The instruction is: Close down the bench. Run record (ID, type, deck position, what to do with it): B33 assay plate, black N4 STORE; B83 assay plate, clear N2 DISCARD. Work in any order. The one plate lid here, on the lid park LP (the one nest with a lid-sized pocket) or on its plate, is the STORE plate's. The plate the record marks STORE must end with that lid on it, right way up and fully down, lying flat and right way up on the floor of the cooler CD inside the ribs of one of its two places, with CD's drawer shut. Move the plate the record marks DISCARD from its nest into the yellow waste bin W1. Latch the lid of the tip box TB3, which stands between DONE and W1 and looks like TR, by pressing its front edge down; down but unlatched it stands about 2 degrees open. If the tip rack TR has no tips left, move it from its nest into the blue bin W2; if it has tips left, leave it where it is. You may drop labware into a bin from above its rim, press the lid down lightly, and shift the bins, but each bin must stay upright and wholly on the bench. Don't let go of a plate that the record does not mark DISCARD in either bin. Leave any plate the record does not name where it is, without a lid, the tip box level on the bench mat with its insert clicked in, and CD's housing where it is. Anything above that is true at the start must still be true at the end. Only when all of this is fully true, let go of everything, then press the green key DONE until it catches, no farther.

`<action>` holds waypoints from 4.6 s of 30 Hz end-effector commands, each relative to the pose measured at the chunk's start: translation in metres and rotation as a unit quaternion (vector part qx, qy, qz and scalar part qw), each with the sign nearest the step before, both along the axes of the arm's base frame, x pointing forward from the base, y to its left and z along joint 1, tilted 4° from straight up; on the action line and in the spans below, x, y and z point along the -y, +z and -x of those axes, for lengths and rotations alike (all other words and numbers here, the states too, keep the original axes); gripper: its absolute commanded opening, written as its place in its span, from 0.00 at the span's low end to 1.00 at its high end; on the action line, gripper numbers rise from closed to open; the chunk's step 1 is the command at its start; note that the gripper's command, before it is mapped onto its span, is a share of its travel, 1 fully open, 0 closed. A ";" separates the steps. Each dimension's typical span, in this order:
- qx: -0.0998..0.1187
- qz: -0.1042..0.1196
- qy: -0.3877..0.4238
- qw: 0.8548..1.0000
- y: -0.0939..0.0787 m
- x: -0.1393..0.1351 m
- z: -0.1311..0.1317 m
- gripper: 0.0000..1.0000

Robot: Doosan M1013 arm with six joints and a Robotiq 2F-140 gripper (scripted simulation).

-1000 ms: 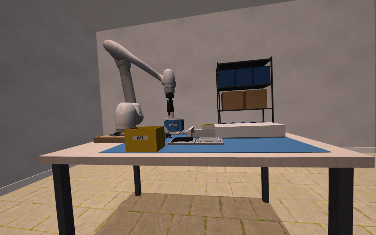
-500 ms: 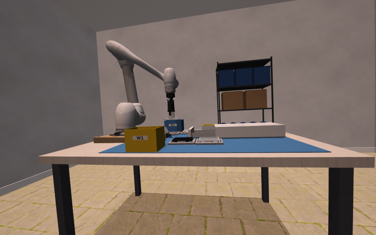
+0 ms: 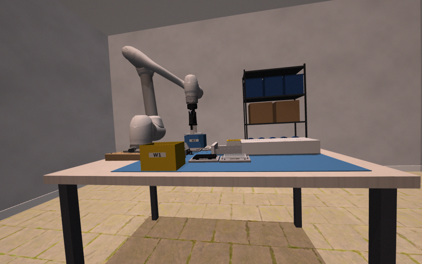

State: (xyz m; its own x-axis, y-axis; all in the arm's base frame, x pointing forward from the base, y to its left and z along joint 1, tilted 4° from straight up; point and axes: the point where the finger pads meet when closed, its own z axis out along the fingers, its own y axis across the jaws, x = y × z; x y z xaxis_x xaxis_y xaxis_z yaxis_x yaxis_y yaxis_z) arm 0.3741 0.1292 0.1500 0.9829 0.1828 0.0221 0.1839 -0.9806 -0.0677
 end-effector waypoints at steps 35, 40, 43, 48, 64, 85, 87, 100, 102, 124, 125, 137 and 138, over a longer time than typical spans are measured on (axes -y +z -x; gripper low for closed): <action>0.000 0.000 0.000 1.000 -0.005 0.073 -0.053 0.00; 0.000 0.000 0.000 1.000 -0.005 0.079 -0.058 0.00; 0.000 0.000 0.000 1.000 -0.006 0.086 -0.063 0.00; 0.000 0.000 0.000 1.000 -0.006 0.096 -0.071 0.00; 0.000 0.000 0.000 1.000 -0.008 0.127 -0.093 0.00; 0.000 0.000 0.000 1.000 -0.011 0.167 -0.123 0.00; 0.000 0.000 0.000 1.000 -0.011 0.170 -0.124 0.00; 0.000 0.000 0.000 1.000 -0.013 0.195 -0.143 0.00; 0.000 0.000 0.000 1.000 -0.013 0.200 -0.146 0.00; 0.000 0.000 0.000 1.000 -0.015 0.237 -0.174 0.00; 0.000 0.000 0.000 1.000 -0.015 0.237 -0.174 0.00; 0.000 0.000 0.000 1.000 -0.021 0.236 -0.173 0.00; 0.000 0.000 0.000 1.000 -0.021 0.236 -0.173 0.00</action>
State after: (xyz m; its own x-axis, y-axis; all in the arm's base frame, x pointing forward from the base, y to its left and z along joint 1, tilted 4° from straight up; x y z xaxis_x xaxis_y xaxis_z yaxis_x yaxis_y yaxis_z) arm 0.5474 -0.1073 0.1312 0.9828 0.1831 0.0218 0.1842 -0.9805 -0.0682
